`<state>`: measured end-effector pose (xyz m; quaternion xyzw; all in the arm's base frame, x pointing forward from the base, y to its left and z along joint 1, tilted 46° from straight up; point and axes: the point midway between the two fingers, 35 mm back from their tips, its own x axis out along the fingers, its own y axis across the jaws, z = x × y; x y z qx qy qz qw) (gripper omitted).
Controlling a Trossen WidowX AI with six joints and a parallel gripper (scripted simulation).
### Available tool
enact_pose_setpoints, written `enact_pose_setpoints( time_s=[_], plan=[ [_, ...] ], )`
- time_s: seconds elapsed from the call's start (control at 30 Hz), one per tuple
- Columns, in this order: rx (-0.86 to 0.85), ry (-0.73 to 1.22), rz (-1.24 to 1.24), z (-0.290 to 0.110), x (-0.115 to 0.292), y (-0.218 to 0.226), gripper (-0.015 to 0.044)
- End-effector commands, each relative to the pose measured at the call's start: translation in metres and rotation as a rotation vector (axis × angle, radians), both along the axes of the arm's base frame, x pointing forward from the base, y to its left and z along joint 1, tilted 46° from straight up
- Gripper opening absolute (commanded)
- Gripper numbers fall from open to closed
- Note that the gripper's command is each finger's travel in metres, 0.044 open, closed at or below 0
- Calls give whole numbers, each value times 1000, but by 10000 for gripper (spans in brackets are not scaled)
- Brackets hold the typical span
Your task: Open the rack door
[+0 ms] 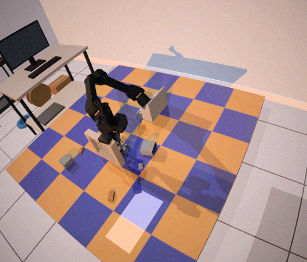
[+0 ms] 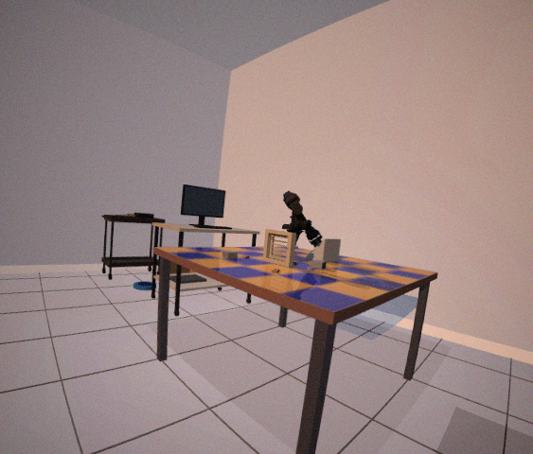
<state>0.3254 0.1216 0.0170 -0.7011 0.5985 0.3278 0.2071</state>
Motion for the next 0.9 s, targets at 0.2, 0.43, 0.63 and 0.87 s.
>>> enact_pose_setpoints(
  time_s=[0.2, 0.43, 0.63, 0.87],
  plan=[
    [-12, 128, 132, 1, 0, 0, 13],
    [-12, 128, 132, 1, 0, 0, 118],
    [-12, 128, 132, 1, 0, 0, 275],
    [4, -28, -25, 1, 0, 0, 285]
  ],
)
